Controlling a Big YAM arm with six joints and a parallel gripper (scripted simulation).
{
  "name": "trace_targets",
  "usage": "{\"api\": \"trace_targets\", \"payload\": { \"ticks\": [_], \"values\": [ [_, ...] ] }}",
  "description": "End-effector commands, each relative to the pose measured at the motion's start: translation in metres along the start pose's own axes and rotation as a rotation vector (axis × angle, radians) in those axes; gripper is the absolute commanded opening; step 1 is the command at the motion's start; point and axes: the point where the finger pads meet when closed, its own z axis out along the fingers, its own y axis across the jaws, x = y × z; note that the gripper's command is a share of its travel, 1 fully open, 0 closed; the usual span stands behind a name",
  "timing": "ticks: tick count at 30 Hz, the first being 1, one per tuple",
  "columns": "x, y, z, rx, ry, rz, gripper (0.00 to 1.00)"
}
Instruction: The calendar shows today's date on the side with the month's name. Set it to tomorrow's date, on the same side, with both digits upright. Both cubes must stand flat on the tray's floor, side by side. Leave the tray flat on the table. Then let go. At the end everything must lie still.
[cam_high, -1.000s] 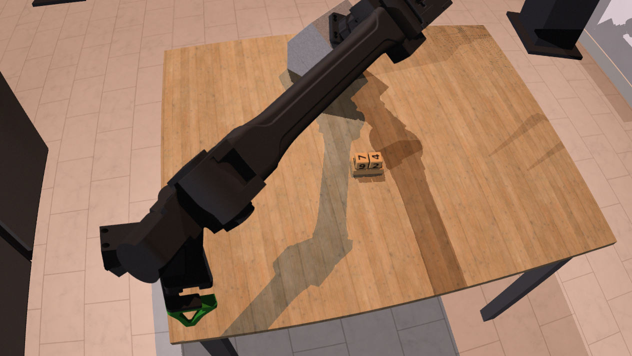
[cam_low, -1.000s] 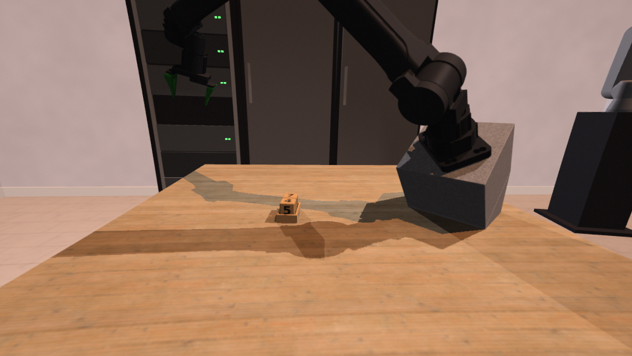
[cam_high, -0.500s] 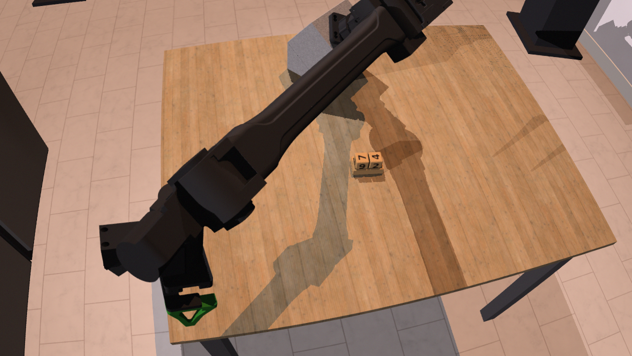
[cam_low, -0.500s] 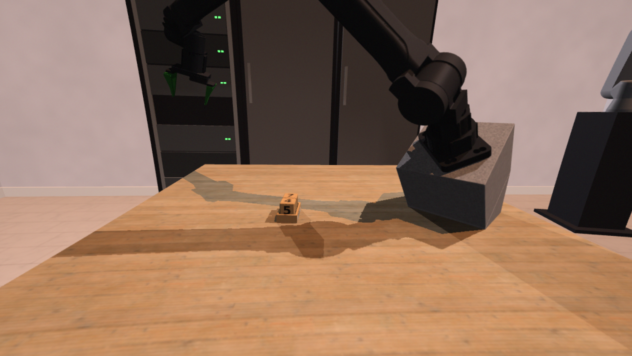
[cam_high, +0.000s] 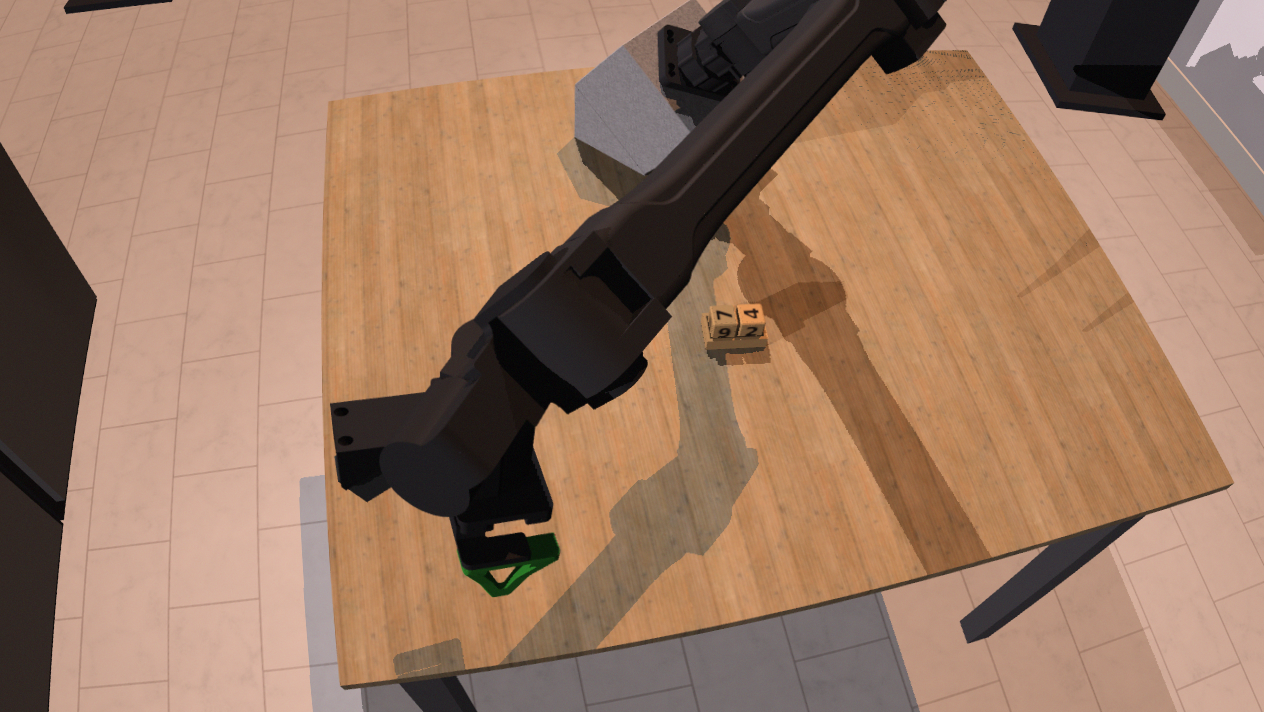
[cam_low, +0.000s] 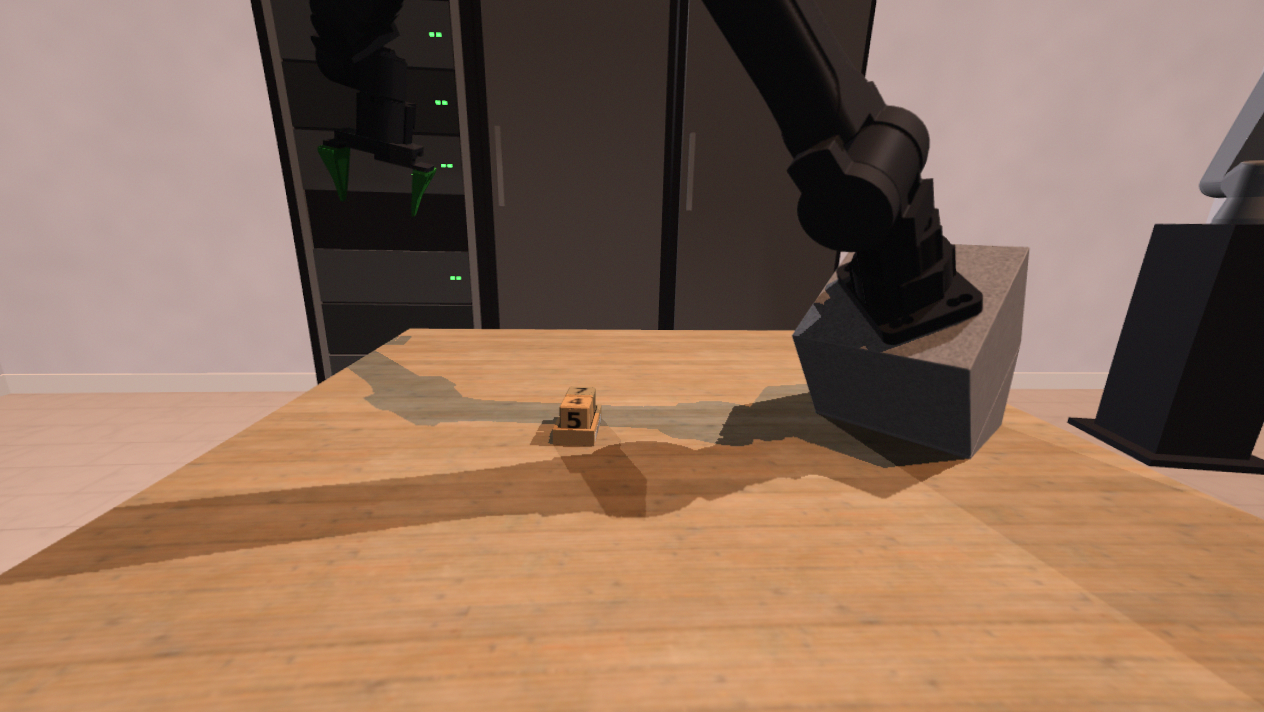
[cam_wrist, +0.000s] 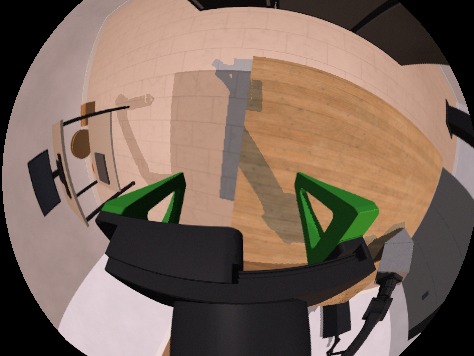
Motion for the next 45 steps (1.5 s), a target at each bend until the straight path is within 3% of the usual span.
{"api": "trace_targets", "payload": {
  "ticks": [1, 6, 13, 15, 16, 18, 21, 28, 32, 33, 34, 43, 45],
  "values": [
    [0.044, 0.011, -0.037, -0.026, -0.018, 0.000, 1.00],
    [0.132, -0.040, -0.048, 0.025, 0.032, 0.053, 1.00],
    [0.244, -0.145, -0.055, 0.109, 0.096, 0.129, 1.00],
    [0.244, -0.145, -0.055, 0.109, 0.096, 0.129, 1.00],
    [0.246, -0.163, -0.061, 0.112, 0.085, 0.162, 1.00],
    [0.280, -0.189, -0.055, 0.141, 0.116, 0.155, 1.00],
    [0.307, -0.228, -0.054, 0.175, 0.136, 0.182, 1.00],
    [0.329, -0.270, -0.052, 0.191, 0.140, 0.208, 1.00],
    [0.328, -0.255, -0.057, 0.167, 0.133, 0.186, 1.00],
    [0.329, -0.270, -0.048, 0.205, 0.150, 0.212, 1.00],
    [0.330, -0.273, -0.048, 0.213, 0.154, 0.218, 1.00],
    [0.331, -0.270, -0.051, 0.203, 0.150, 0.208, 1.00],
    [0.333, -0.277, -0.041, 0.218, 0.157, 0.213, 1.00]
  ]
}}
